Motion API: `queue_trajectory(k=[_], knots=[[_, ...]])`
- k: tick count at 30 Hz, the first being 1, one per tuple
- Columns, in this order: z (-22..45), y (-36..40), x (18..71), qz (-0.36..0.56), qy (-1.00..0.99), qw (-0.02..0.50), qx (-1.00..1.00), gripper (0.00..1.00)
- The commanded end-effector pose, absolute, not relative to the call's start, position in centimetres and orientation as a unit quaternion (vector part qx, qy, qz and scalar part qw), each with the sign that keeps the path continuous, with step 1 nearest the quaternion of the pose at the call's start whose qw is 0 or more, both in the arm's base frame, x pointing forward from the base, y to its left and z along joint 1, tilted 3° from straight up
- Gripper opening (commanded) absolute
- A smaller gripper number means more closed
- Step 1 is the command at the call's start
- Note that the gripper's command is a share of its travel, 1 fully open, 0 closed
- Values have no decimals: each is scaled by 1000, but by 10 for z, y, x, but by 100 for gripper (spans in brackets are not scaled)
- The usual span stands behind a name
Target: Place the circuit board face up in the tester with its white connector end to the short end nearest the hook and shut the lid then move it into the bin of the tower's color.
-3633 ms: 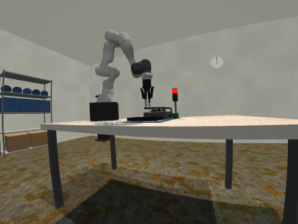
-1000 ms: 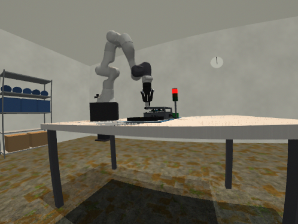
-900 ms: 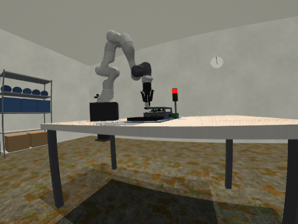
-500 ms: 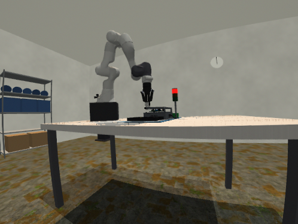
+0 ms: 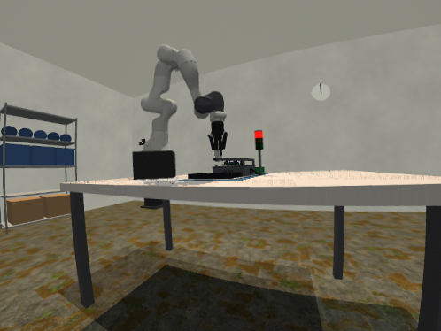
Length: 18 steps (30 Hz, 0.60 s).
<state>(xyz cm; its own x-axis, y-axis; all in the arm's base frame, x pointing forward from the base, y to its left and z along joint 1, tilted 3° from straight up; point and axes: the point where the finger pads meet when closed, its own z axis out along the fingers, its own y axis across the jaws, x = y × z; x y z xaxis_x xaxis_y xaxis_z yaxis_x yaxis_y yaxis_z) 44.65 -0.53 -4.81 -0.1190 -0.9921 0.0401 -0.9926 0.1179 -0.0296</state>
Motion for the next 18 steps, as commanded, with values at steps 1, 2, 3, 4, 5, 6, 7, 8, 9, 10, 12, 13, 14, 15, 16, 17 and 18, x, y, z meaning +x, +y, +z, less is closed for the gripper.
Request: queue_trajectory(k=[1,2,3,4,5,6,7,8,9,10,12,13,14,15,16,17,18], knots=[[-41,-5,449,26,-746,4,666,0],[-39,-5,449,26,-746,4,666,0],[-36,-5,449,26,-746,4,666,0],[-33,-5,450,26,-746,4,666,0],[-29,-5,450,26,-746,4,666,0],[-26,-5,451,26,-746,4,666,0],[-23,-5,451,26,-746,4,666,0],[-19,-5,452,26,-746,4,666,0],[-15,-4,452,26,-746,4,666,0],[-12,-4,453,26,-746,4,666,0],[-5,-4,455,26,-746,4,666,0],[-2,-4,455,26,-746,4,666,0],[1,-4,456,26,-746,4,666,0],[1,-4,456,26,-746,4,666,0],[1,-4,456,26,-746,4,666,0],[4,-4,457,26,-746,4,666,0],[6,-4,458,27,-746,4,666,0]])
